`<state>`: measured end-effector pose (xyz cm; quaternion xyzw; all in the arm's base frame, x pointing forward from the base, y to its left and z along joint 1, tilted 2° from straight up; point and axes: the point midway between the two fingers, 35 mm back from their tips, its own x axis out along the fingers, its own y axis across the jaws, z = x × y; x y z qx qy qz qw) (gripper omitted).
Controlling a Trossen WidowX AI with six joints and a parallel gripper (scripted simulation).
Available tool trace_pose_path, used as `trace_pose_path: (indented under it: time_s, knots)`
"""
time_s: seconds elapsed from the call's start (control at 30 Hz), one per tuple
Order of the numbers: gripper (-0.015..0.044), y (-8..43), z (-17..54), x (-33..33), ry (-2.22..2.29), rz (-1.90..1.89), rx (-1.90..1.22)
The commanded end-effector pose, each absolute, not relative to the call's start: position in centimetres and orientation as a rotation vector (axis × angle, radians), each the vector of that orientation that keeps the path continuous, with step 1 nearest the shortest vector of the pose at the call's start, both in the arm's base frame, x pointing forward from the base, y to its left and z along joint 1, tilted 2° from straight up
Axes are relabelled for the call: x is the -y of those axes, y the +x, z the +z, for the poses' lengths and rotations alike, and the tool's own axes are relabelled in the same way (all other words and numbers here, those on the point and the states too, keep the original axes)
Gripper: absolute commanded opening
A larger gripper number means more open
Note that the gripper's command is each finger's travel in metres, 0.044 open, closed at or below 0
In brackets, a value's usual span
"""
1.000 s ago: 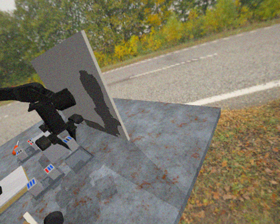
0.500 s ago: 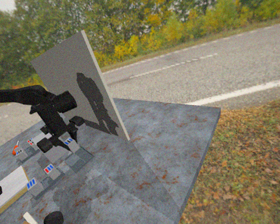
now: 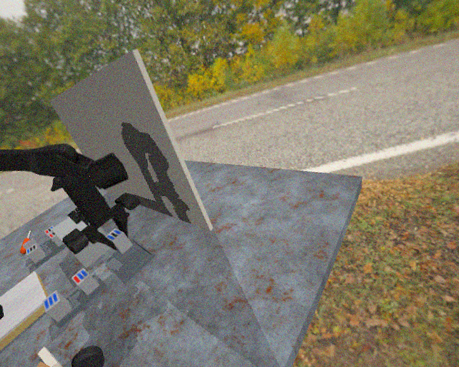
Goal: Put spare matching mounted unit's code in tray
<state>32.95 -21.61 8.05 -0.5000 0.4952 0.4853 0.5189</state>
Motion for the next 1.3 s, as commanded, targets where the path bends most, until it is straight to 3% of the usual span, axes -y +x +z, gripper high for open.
trace_pose_path:
  time_s: [0.0, 1.27]
  knots:
    - [0.0, 32.9, 7.8, 21.6, -1.198, 1.161, -1.19]
    - [0.0, 32.6, 5.2, 21.3, -1.198, 1.162, -1.19]
